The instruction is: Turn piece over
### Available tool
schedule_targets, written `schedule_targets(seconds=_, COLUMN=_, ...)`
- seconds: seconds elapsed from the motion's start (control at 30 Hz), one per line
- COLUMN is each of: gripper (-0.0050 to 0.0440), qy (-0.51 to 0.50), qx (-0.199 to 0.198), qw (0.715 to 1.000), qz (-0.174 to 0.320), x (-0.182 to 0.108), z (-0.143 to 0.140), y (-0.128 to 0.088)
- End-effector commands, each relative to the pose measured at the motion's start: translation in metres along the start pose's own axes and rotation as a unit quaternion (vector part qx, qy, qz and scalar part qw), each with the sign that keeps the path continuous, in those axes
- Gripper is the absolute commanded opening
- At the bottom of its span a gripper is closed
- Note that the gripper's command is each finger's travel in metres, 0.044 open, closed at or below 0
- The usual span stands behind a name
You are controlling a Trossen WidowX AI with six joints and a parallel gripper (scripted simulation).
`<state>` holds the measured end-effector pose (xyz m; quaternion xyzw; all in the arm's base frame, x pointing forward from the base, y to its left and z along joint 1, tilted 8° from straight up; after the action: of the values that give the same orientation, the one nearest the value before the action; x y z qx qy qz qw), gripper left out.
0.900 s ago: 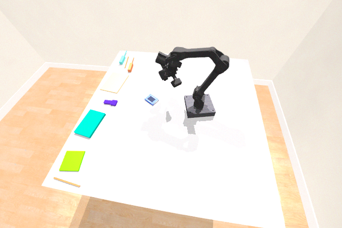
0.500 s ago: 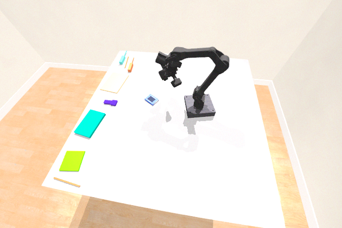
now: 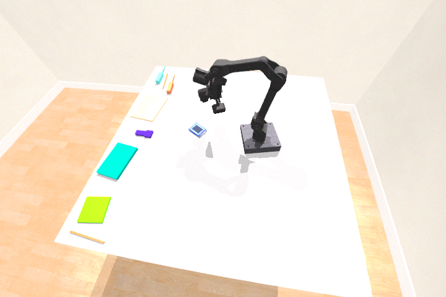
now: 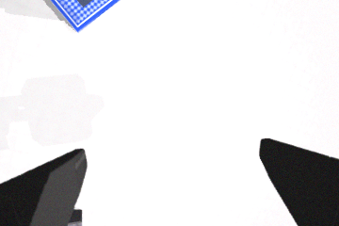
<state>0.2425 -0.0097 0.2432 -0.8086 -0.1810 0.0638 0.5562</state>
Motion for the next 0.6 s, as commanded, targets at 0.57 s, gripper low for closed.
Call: schedule_targets(seconds=0.57, gripper=0.044, qy=0.299, qx=0.093, qw=0.944, qz=0.101, x=0.099, z=0.006, y=0.054)
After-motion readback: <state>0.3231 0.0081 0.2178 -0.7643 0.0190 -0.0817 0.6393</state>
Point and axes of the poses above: the point midway between the two fingers, 35 mm back from their tips, its own y axis out along the fingers, its own z axis across the jaws, x = y × z, the point moved 9 cm from there along -y, back along the fingers, and after that the axes turned 14 degrees about y, right-handed, at the moved point
